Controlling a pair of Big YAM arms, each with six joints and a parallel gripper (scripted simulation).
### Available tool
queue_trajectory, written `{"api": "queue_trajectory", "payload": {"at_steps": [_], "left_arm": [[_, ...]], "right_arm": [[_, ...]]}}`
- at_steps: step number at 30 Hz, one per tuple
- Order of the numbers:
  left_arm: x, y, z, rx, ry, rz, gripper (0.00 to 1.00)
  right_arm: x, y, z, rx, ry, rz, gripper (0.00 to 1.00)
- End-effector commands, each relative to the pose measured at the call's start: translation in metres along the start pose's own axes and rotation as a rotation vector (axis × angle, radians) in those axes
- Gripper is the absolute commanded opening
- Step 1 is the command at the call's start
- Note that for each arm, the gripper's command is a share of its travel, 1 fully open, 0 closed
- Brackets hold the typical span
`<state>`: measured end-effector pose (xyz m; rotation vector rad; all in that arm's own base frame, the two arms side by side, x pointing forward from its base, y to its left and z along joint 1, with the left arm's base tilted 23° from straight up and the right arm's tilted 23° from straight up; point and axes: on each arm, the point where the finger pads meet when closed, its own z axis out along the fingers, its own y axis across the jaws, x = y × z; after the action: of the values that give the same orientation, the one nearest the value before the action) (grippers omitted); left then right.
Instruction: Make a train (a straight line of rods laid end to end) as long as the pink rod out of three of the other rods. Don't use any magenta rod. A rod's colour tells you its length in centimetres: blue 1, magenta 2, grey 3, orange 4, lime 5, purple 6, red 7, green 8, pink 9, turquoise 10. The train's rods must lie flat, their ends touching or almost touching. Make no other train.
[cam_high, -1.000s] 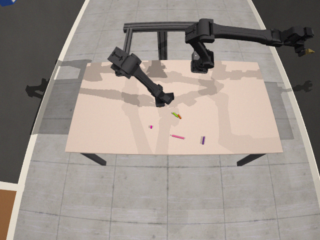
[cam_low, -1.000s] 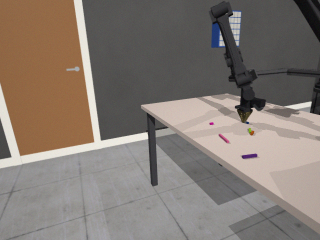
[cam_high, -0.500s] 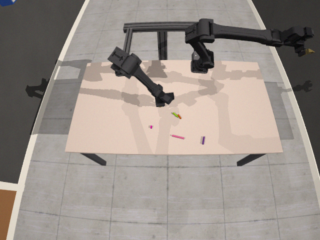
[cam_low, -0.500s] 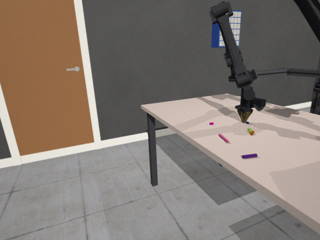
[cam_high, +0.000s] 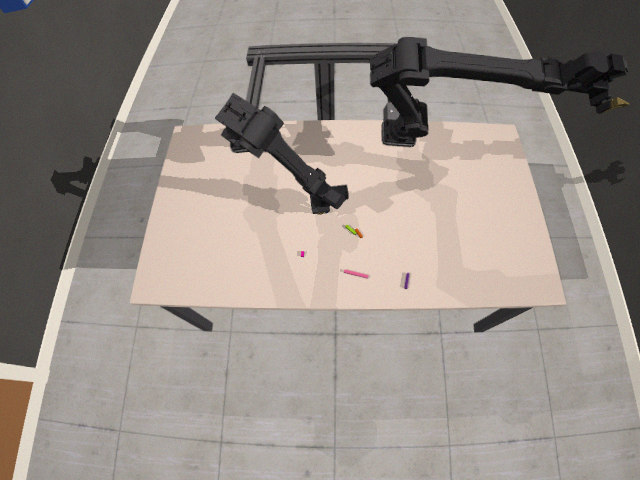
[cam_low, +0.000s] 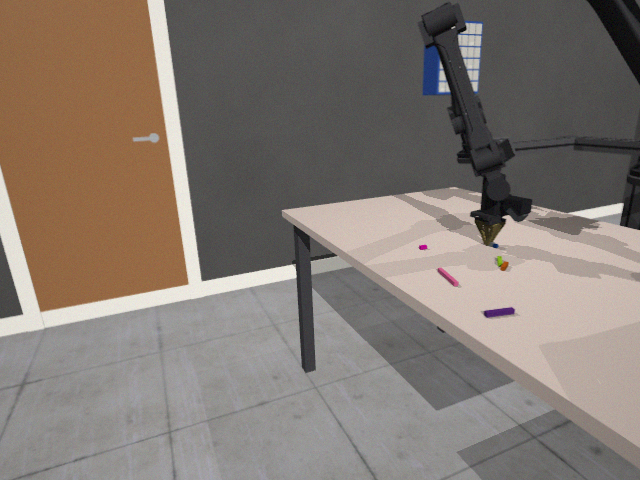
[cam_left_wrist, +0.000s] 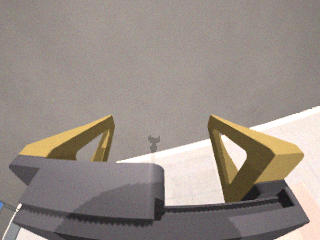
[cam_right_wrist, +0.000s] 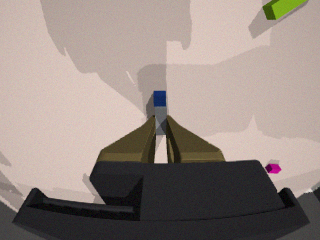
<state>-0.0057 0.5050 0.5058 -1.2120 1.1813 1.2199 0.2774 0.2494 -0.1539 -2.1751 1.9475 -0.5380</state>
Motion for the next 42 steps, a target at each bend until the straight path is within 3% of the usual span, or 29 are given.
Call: {"api": "queue_trajectory", "payload": {"at_steps": [1, 35, 42], "left_arm": [[-0.0481, 0.0048, -0.0014, -0.008, -0.089, 0.012, 1.0], [-0.0481, 0.0048, -0.0014, -0.008, -0.089, 0.012, 1.0], [-0.0481, 0.0048, -0.0014, -0.008, -0.089, 0.012, 1.0]], "right_arm": [[-0.0054, 0.0058, -0.0009, -0.001, -0.008, -0.005, 0.04], [-0.0061, 0.0056, -0.0006, 0.002, -0.011, -0.003, 0.04], [-0.0061, 0.0056, -0.0006, 0.002, -0.011, -0.003, 0.16]]}}
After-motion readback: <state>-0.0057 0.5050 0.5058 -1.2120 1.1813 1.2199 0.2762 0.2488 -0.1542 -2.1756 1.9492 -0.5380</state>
